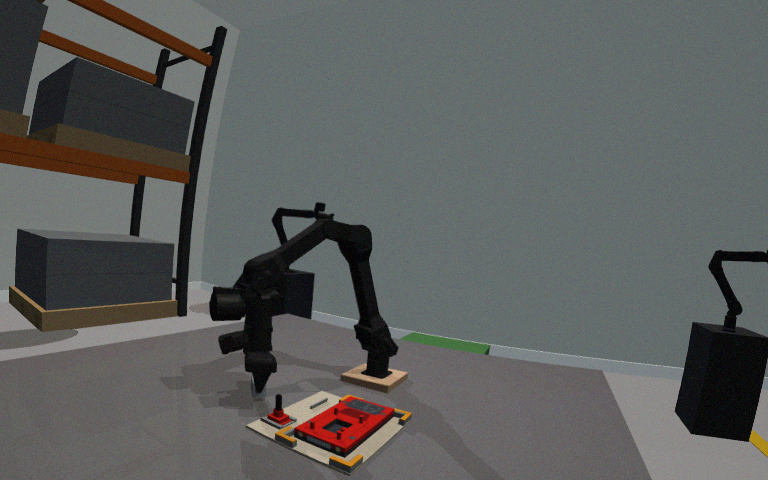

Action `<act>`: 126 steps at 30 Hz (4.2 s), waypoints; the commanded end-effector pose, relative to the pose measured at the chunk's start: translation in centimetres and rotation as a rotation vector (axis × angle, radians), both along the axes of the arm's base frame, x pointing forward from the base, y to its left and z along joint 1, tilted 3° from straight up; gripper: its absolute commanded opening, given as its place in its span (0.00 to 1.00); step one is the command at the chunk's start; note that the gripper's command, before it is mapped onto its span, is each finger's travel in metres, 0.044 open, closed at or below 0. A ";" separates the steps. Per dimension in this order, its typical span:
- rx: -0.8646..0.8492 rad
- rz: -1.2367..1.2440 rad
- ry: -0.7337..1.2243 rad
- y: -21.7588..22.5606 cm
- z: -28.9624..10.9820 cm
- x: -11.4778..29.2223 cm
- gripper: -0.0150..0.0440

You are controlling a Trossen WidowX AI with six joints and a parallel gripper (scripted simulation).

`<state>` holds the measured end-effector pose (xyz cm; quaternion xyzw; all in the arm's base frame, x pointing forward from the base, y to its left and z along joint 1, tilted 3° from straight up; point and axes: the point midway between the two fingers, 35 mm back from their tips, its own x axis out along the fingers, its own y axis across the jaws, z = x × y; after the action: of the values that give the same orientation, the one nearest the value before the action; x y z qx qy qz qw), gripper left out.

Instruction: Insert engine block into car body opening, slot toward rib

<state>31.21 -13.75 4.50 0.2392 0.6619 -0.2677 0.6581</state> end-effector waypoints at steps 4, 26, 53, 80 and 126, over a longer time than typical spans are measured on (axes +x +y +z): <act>-0.008 0.000 -0.014 -0.2 2.8 0.6 0.25; -0.008 0.000 -0.014 0.3 9.9 0.3 0.25; -0.069 0.005 -0.081 0.6 9.7 -0.1 0.25; -0.491 0.027 -0.552 2.0 8.7 -1.6 0.25; -0.584 0.033 -0.654 2.0 1.8 -1.8 0.25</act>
<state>29.54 -11.76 6.94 0.1075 0.3164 -0.3435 0.8777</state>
